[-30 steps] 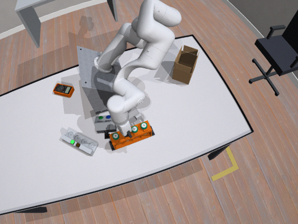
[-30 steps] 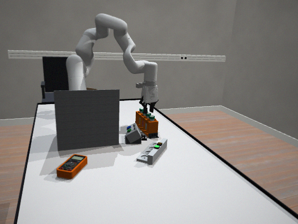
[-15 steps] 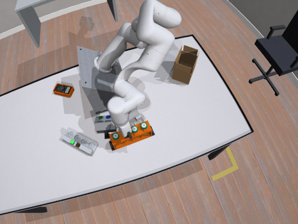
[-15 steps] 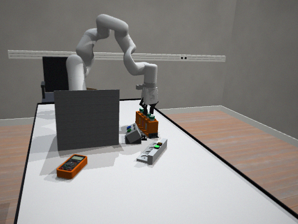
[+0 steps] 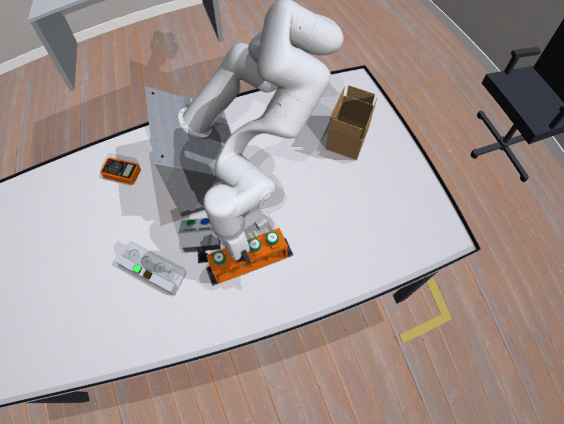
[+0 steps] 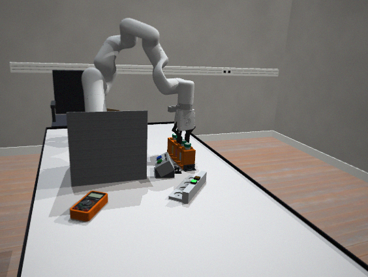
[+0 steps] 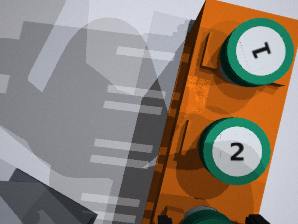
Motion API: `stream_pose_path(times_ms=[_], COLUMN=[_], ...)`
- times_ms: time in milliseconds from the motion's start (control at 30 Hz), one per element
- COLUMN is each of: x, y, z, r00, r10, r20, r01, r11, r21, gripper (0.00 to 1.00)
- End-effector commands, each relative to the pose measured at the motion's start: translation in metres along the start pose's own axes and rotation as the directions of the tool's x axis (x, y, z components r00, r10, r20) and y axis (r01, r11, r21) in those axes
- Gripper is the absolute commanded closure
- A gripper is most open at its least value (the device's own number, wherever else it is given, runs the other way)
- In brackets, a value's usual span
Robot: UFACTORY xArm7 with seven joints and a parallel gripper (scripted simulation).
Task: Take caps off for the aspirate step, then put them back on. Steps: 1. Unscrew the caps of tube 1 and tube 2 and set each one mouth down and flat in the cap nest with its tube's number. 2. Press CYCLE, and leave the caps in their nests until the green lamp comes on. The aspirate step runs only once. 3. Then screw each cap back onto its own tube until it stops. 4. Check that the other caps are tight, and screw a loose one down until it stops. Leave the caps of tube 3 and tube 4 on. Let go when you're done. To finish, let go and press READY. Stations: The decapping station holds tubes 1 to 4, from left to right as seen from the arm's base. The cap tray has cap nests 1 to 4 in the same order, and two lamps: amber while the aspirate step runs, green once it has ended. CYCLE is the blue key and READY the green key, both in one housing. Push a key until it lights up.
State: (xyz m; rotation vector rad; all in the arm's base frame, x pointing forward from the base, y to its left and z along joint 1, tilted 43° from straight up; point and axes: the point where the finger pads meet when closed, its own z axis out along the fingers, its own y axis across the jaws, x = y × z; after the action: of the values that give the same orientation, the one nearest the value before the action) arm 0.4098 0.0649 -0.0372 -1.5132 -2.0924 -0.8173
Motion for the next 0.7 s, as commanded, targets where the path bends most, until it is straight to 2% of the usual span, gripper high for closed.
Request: stream_pose_path(times_ms=[0, 100, 133, 667], x=[-0.0015, -0.0015, -0.0014, -0.0015], y=[0.0010, 0.0010, 0.0010, 0.0010], z=[-0.0010, -0.0010, -0.0010, -0.0010], r00=[1.000, 1.000, 1.000, 0.999], r10=[0.001, 0.001, 0.001, 0.041], r20=[0.003, 0.003, 0.003, 0.003], r01=[-0.001, -0.001, -0.001, -0.041], r11=[1.000, 1.000, 1.000, 0.999], r21=[-0.003, -0.003, -0.003, -0.004], gripper=[0.54, 0.54, 1.00, 1.00])
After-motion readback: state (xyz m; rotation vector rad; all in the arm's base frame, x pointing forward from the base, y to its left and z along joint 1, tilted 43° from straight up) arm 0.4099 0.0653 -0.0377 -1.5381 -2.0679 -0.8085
